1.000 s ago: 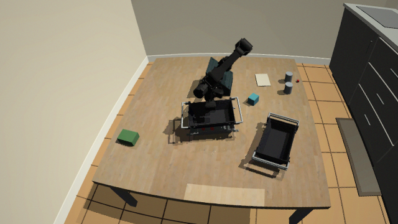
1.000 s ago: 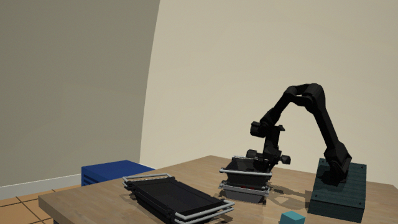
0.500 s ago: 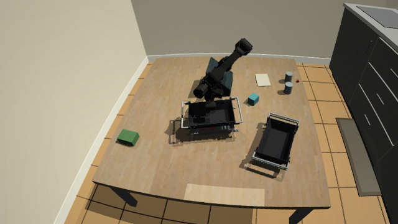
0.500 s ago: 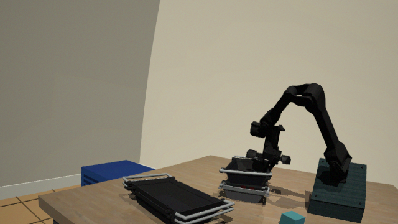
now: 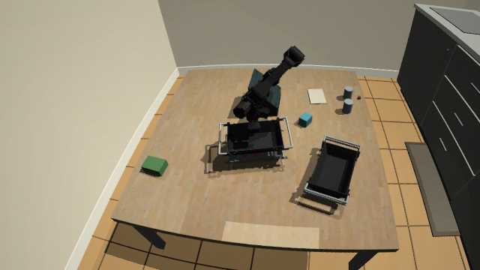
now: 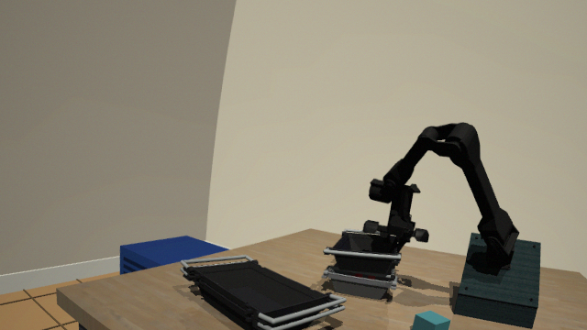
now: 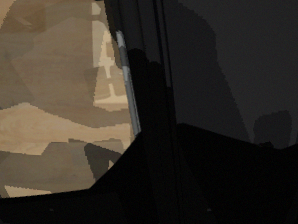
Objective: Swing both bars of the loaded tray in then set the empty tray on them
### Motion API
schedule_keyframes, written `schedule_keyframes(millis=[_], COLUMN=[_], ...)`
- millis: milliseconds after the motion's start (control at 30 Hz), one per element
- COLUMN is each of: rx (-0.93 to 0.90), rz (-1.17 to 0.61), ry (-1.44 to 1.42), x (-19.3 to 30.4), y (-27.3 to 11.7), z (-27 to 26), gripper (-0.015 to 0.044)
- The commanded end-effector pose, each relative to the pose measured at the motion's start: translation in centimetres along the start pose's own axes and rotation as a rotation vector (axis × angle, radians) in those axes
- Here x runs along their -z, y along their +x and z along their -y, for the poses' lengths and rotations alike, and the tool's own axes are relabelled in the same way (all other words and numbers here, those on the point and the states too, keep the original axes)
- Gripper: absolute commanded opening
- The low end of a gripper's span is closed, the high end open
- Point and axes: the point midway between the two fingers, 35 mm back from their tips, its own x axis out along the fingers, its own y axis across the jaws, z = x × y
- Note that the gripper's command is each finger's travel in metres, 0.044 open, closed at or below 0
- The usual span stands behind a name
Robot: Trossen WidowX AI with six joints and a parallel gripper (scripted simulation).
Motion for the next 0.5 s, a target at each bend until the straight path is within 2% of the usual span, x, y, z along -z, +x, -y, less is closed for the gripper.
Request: schedule_keyframes(millis=[0, 433, 467], rx=[-0.034, -0.034, -0.034], rz=[0.002, 0.002, 0.002], ry=[0.012, 0.012, 0.012], x=[-0.23, -0.23, -0.23], y=[0.62, 0.62, 0.62], z=[-0.65, -0.65, -0.65], gripper=[0.0000, 0.0000, 0.0015])
